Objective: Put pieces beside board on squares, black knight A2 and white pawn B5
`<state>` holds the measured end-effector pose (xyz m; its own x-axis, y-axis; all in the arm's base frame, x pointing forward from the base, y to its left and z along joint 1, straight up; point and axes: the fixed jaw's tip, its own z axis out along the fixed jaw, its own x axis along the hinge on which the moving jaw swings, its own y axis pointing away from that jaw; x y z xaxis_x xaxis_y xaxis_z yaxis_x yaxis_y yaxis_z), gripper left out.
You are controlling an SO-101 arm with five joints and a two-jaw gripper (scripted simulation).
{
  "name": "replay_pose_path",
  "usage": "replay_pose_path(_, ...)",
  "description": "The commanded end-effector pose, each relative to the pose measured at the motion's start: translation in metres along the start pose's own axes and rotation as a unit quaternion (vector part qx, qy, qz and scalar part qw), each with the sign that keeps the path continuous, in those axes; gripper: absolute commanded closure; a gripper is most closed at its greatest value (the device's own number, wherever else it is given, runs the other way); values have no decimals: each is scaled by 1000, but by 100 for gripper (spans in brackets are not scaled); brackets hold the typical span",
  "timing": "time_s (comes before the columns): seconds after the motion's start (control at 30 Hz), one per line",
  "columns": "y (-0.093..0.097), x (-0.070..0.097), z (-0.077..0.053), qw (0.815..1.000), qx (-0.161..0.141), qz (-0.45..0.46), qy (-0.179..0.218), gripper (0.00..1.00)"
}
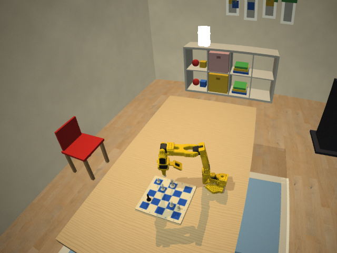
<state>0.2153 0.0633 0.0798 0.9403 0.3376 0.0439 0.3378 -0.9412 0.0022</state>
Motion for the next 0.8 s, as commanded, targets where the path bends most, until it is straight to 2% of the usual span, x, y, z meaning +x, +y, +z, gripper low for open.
replay_pose_path(0.0, 0, -2, 5, 1000, 1, 0, -9, 100)
replay_pose_path(0.5, 0, -3, 21, 1000, 1, 0, -9, 100)
replay_pose_path(0.77, 0, -3, 35, 1000, 1, 0, -9, 100)
